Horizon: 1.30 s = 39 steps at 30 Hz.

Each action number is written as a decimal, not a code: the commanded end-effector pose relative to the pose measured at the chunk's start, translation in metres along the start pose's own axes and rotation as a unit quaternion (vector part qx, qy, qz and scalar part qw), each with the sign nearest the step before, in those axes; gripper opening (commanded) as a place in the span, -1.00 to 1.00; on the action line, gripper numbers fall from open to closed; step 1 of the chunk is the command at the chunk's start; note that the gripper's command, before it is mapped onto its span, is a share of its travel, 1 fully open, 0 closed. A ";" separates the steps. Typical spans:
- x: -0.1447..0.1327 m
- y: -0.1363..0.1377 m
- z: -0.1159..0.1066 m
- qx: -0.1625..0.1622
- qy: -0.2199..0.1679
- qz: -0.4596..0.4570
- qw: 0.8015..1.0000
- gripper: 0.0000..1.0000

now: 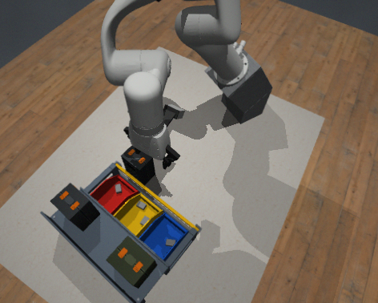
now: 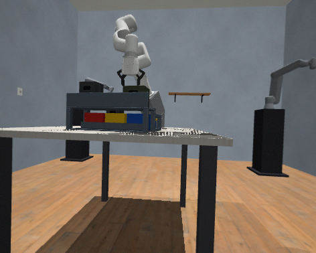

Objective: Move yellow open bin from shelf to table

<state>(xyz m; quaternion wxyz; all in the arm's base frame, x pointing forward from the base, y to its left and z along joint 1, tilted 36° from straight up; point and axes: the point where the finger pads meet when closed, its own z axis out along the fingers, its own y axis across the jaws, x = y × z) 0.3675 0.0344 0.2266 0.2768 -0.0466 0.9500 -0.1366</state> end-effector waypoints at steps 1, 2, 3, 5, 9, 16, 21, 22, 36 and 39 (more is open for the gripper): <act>-0.001 0.000 -0.001 0.000 -0.001 0.000 1.000 1.00; -0.001 0.000 -0.001 0.000 -0.001 0.000 1.000 1.00; -0.001 0.000 -0.001 0.000 -0.001 0.000 1.000 1.00; -0.001 0.000 -0.001 0.000 -0.001 0.000 1.000 1.00; -0.001 0.000 -0.001 0.000 -0.001 0.000 1.000 1.00; -0.001 0.000 -0.001 0.000 -0.001 0.000 1.000 1.00; -0.001 0.000 -0.001 0.000 -0.001 0.000 1.000 1.00; -0.001 0.000 -0.001 0.000 -0.001 0.000 1.000 1.00; -0.001 0.000 -0.001 0.000 -0.001 0.000 1.000 1.00; -0.001 0.000 -0.001 0.000 -0.001 -0.078 0.997 1.00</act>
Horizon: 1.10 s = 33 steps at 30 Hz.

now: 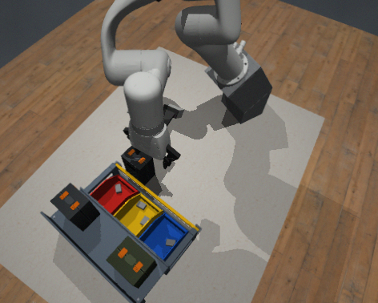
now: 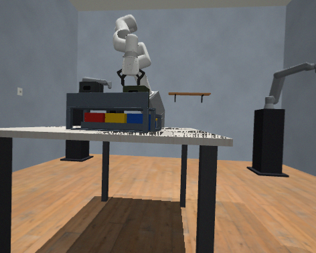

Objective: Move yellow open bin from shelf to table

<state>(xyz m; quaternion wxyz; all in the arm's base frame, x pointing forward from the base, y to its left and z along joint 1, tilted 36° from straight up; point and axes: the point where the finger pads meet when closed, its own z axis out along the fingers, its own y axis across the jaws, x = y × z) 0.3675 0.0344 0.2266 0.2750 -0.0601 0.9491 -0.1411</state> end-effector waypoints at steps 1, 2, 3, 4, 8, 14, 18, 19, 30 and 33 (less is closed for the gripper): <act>-0.001 0.000 -0.001 -0.001 -0.001 -0.089 0.996 1.00; -0.001 0.000 -0.001 -0.001 -0.001 -0.115 0.993 1.00; -0.001 0.000 -0.001 -0.001 -0.001 -0.115 0.993 1.00; -0.001 0.000 -0.001 -0.001 -0.001 -0.115 0.993 1.00; -0.001 0.000 -0.001 -0.001 -0.001 -0.115 0.993 1.00; -0.001 0.000 -0.001 -0.001 -0.001 -0.115 0.993 1.00; -0.001 0.000 -0.001 0.000 -0.001 -0.217 0.976 1.00; -0.001 0.000 -0.001 0.000 -0.001 -0.243 0.970 1.00; -0.001 0.000 -0.001 0.000 -0.001 -0.243 0.970 1.00; -0.001 0.000 -0.001 0.000 -0.002 -0.292 0.956 1.00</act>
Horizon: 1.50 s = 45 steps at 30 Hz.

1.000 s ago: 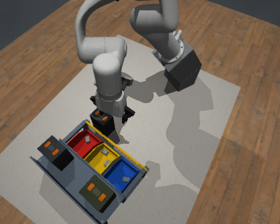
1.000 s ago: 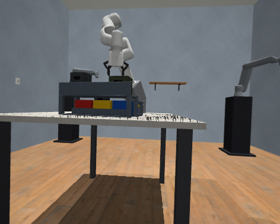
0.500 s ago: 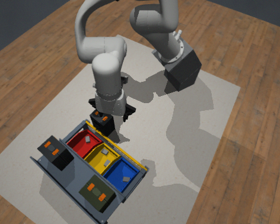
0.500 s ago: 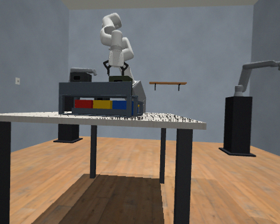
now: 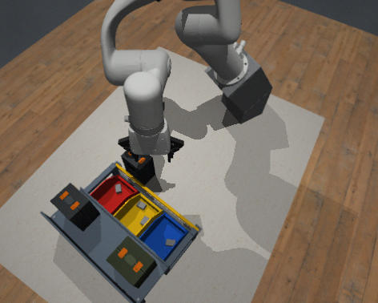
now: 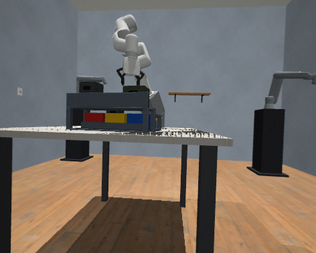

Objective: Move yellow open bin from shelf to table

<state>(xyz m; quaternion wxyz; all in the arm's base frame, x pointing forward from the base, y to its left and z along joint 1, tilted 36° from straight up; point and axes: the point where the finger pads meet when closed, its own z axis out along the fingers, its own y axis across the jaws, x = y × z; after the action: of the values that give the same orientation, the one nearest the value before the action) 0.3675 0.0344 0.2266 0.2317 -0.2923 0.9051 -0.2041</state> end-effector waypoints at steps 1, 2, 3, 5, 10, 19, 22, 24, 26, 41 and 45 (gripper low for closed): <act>-0.001 -0.001 -0.001 0.001 -0.001 -0.074 0.997 1.00; -0.001 -0.001 -0.001 0.001 -0.001 -0.100 0.995 1.00; -0.001 -0.001 -0.001 0.001 -0.001 -0.125 0.992 1.00; -0.001 -0.001 -0.001 0.001 -0.001 -0.125 0.992 1.00; -0.001 -0.001 -0.001 0.001 -0.001 -0.125 0.992 1.00; -0.001 -0.001 -0.001 0.001 -0.001 -0.227 0.974 1.00; -0.001 -0.001 -0.001 0.001 -0.001 -0.253 0.968 1.00; -0.001 -0.001 -0.001 0.001 -0.001 -0.253 0.968 1.00; -0.001 -0.001 -0.001 0.001 -0.001 -0.253 0.968 1.00; -0.001 -0.001 -0.001 0.001 -0.001 -0.376 0.927 1.00; -0.001 -0.001 -0.001 0.001 -0.001 -0.376 0.927 1.00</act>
<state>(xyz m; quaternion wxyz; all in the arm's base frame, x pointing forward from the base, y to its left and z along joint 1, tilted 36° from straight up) 0.3675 0.0344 0.2266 0.1383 -0.6099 0.7296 -0.2767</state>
